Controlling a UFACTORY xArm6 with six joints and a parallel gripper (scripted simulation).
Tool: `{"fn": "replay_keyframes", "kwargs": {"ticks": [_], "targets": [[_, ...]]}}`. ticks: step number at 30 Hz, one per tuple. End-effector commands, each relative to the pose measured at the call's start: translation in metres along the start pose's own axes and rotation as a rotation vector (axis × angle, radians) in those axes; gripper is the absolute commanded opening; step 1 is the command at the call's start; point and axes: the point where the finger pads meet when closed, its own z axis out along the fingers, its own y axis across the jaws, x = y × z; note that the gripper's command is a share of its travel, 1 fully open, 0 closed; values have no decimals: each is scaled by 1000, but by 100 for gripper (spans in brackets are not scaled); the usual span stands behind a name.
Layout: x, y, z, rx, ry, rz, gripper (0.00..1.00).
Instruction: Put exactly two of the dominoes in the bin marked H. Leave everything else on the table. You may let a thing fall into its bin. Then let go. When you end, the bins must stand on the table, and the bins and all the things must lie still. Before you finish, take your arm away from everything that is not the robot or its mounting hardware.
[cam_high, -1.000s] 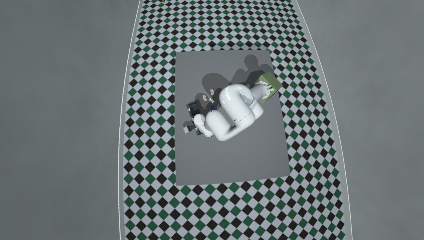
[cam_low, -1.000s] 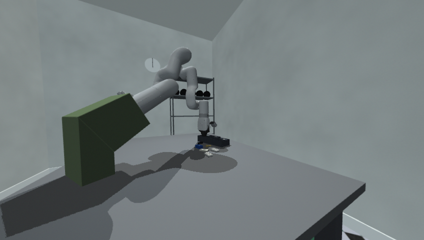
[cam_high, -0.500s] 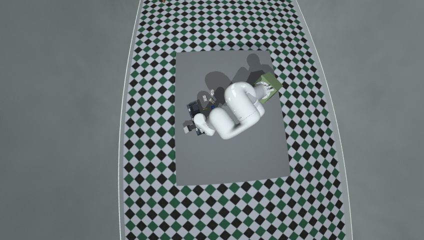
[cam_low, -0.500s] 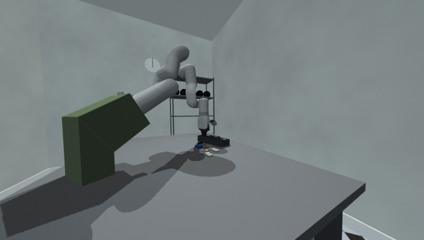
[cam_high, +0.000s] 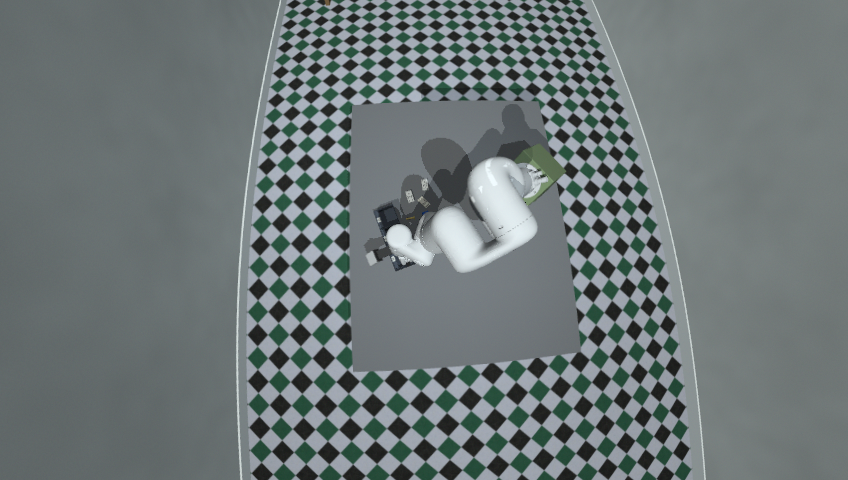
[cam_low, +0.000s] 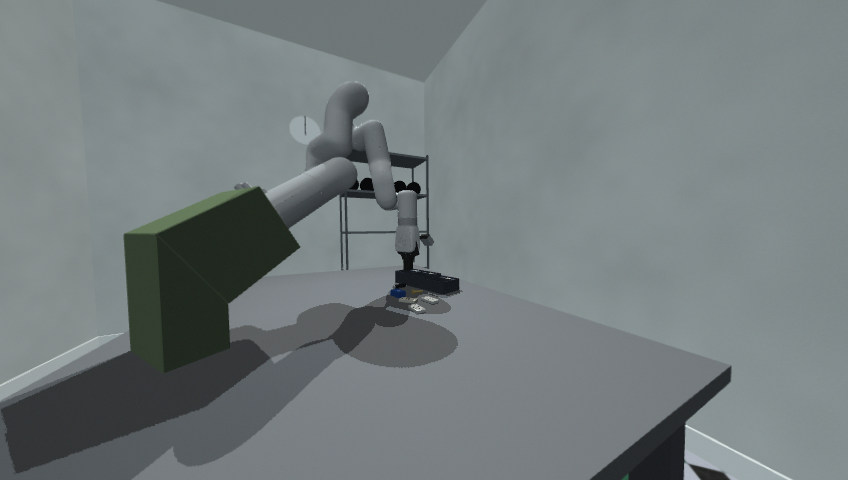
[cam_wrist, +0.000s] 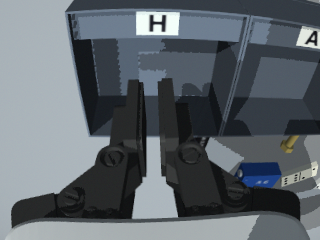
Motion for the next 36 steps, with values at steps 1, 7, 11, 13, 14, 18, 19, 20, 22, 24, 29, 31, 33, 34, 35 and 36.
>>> {"fn": "replay_keyframes", "kwargs": {"ticks": [1, 7, 11, 13, 14, 18, 19, 20, 22, 24, 29, 31, 33, 34, 35, 36], "targets": [[1, -1, -15, -3, -3, 0, 7], [1, -1, -25, -3, -3, 0, 7], [1, -1, -41, -3, -3, 0, 7], [2, -1, -58, -3, -3, 0, 7], [2, -1, -58, -3, -3, 0, 7], [2, -1, -83, -3, -3, 0, 7], [2, -1, -92, -3, -3, 0, 7], [2, -1, -100, -3, -3, 0, 7], [2, -1, -117, -3, -3, 0, 7], [2, -1, -133, -3, -3, -1, 7], [2, -1, -150, -4, -3, -1, 7], [2, -1, -150, -4, -3, -1, 7], [2, -1, -150, -4, -3, -1, 7], [2, -1, -150, -4, -3, -1, 7], [2, -1, -150, -4, -3, -1, 7], [2, -1, -150, -4, -3, -1, 7]]}}
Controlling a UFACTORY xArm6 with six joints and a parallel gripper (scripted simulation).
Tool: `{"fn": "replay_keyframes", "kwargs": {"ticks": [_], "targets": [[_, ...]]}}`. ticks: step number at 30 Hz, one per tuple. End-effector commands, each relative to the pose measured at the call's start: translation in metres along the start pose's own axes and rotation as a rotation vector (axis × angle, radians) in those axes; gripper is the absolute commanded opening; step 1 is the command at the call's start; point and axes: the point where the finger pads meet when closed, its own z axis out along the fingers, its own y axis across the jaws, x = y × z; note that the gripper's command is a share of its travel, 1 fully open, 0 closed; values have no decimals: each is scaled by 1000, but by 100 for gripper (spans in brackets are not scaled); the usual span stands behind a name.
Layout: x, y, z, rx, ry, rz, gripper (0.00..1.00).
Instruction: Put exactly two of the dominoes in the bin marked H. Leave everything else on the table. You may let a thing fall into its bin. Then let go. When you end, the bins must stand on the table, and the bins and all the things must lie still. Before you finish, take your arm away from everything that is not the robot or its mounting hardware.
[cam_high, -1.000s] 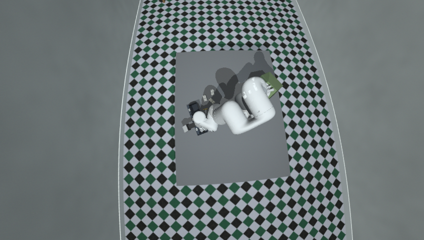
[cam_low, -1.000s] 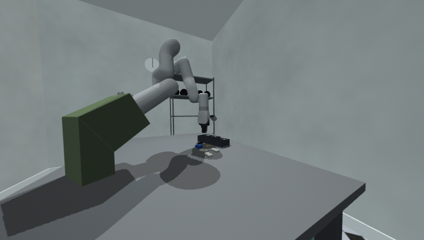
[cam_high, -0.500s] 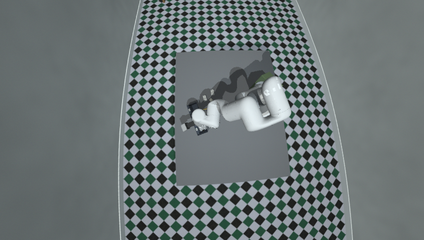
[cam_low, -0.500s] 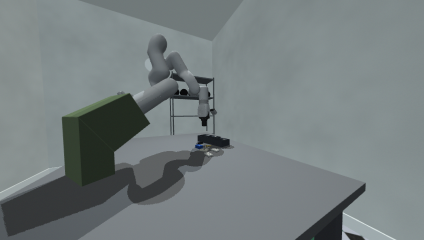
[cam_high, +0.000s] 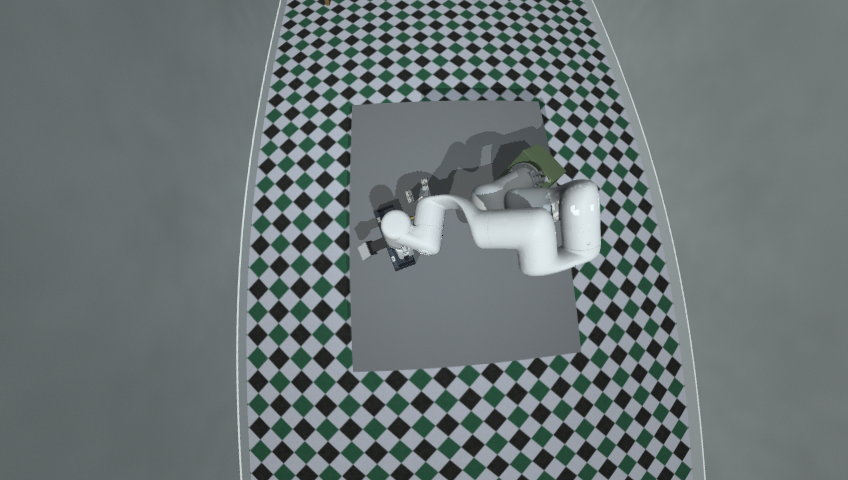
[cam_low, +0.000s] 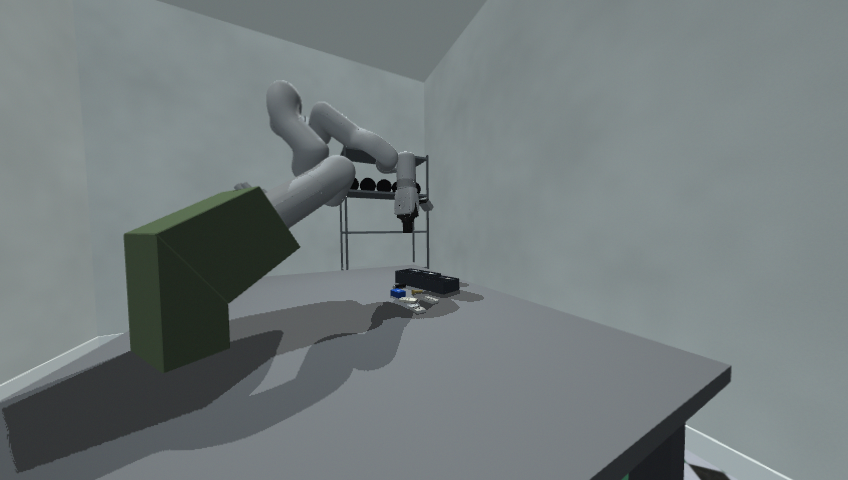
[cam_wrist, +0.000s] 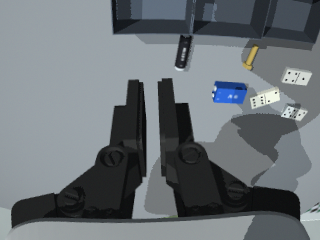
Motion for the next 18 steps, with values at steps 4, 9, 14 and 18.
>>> {"fn": "replay_keyframes", "kwargs": {"ticks": [4, 9, 14, 18], "targets": [[-1, 1, -4, 15, -4, 0, 7], [-16, 19, 5, 15, -5, 150, 41], [-30, 37, 15, 14, -6, 300, 41], [-50, 60, 28, 10, -7, 430, 41]]}}
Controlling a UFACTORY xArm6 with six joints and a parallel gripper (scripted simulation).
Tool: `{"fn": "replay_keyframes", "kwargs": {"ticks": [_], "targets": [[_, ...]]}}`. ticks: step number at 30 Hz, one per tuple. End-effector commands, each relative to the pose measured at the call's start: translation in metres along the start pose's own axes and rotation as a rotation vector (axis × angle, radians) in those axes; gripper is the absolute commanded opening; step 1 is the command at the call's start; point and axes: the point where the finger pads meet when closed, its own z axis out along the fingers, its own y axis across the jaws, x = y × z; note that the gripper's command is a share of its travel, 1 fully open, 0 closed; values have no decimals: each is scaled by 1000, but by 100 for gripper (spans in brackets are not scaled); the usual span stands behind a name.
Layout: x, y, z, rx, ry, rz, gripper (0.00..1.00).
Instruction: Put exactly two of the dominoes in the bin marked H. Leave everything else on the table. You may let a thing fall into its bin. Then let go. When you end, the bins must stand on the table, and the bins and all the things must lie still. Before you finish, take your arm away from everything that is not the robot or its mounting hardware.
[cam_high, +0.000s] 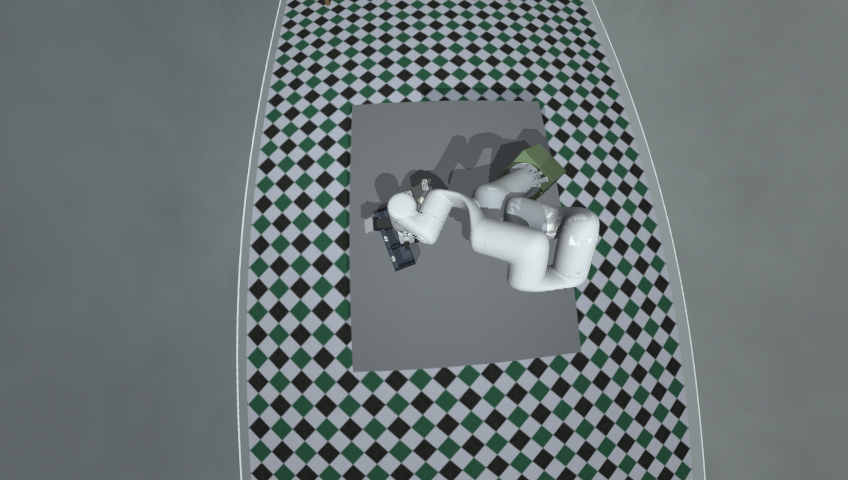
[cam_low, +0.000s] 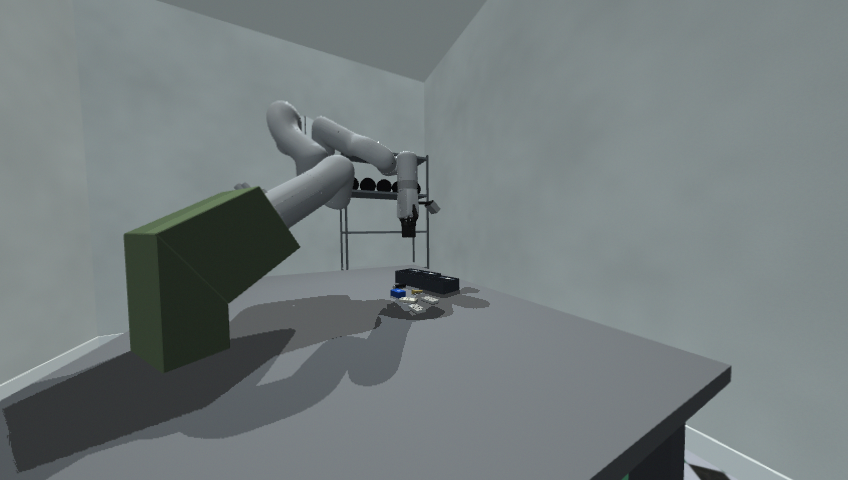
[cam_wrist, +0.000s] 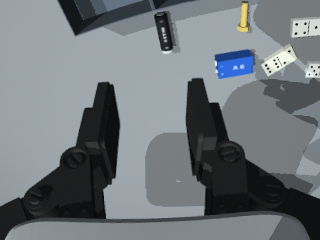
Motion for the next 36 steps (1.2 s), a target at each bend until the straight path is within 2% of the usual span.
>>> {"fn": "replay_keyframes", "kwargs": {"ticks": [1, 10, 12, 13, 25, 27, 29, 30, 36], "targets": [[-12, 31, 14, 7, -2, 156, 41], [-38, 96, 43, -2, 0, 476, 41], [-38, 96, 43, -2, 0, 476, 41], [-41, 103, 47, -2, 0, 578, 41], [-76, 188, 85, -18, 6, 960, 41], [-82, 200, 90, -24, 8, 1025, 41], [-82, 200, 90, -24, 8, 1025, 41], [-85, 210, 95, -30, 8, 1120, 41], [-101, 248, 110, -33, 6, 1293, 41]]}}
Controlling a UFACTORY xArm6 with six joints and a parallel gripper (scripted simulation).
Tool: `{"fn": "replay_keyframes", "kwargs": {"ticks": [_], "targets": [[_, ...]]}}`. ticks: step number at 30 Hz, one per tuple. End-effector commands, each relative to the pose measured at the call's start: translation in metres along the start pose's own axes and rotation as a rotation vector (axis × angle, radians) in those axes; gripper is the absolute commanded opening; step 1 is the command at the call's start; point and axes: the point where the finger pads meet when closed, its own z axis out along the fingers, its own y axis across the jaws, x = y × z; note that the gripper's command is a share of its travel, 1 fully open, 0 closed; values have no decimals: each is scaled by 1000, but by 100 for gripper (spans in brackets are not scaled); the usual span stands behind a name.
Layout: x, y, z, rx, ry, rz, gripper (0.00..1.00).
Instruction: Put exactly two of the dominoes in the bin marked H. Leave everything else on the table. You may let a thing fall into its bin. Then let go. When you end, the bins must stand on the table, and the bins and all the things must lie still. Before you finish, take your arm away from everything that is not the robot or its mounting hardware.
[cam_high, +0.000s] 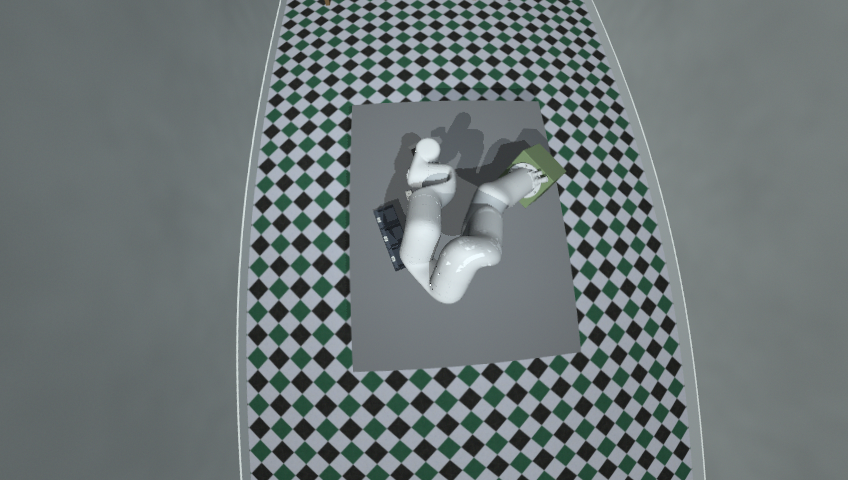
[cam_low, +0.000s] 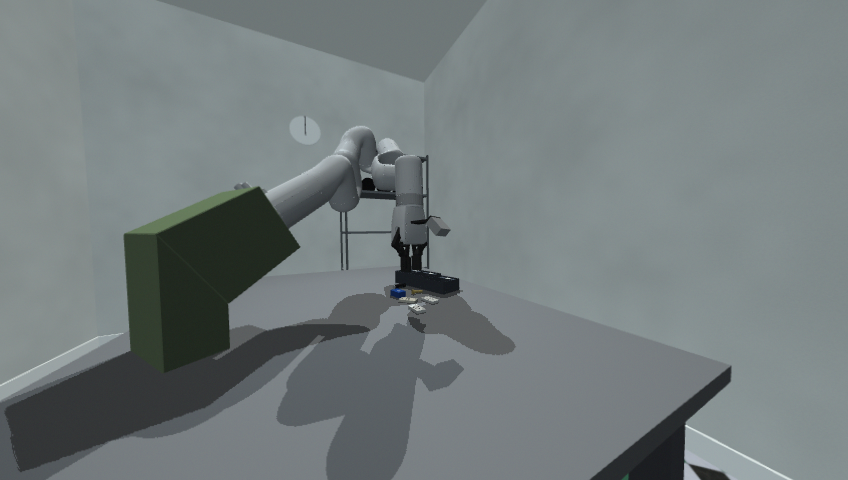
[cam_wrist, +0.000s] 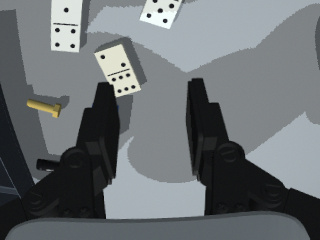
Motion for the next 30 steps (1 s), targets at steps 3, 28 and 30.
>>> {"fn": "replay_keyframes", "kwargs": {"ticks": [3, 28, 30], "targets": [[42, 21, 30, 11, -26, 217, 41], [31, 16, 29, 26, -58, 391, 41], [31, 16, 29, 26, -58, 391, 41]]}}
